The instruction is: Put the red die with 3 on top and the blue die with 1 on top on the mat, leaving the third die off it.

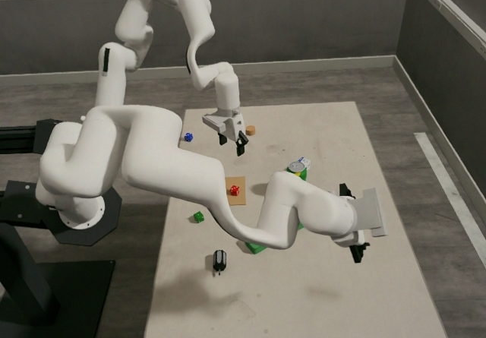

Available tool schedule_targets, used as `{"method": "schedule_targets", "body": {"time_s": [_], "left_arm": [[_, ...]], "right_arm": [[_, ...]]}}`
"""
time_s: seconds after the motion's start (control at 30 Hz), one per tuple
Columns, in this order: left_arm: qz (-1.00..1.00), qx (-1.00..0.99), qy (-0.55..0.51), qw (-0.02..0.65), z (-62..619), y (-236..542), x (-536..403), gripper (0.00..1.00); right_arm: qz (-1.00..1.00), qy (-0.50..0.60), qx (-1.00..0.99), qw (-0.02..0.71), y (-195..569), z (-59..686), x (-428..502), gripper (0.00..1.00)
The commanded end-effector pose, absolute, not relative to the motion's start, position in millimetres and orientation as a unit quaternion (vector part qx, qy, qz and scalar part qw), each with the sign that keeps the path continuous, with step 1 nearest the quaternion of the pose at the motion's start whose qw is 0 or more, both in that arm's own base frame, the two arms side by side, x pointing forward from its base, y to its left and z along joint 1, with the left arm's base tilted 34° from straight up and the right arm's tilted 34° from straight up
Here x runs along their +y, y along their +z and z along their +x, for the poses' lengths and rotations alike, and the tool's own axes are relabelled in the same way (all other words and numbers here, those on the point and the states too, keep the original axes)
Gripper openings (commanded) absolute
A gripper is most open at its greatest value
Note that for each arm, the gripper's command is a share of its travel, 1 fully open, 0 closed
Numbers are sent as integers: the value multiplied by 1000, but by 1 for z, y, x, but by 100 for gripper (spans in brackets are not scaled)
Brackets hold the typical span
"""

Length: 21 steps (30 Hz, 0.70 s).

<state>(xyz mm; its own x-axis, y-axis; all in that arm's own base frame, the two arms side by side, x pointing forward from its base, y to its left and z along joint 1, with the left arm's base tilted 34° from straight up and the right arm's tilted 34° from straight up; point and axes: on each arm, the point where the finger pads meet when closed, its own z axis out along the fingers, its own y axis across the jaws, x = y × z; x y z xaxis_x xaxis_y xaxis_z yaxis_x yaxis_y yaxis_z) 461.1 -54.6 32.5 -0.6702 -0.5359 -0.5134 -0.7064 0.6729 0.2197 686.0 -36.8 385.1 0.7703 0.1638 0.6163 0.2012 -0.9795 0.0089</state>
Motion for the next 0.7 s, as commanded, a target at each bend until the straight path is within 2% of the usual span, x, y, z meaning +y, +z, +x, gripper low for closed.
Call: {"method": "schedule_targets", "body": {"time_s": [0.0, 0.67], "left_arm": [[-308, 909, 203, 195, 454, 47, -34, 100], [-35, 958, 251, 130, 362, 87, 80, 100]], "right_arm": [[-939, -327, -98, 28, 388, 686, -36, 100], [-939, -327, -98, 28, 388, 686, -36, 100]]}}
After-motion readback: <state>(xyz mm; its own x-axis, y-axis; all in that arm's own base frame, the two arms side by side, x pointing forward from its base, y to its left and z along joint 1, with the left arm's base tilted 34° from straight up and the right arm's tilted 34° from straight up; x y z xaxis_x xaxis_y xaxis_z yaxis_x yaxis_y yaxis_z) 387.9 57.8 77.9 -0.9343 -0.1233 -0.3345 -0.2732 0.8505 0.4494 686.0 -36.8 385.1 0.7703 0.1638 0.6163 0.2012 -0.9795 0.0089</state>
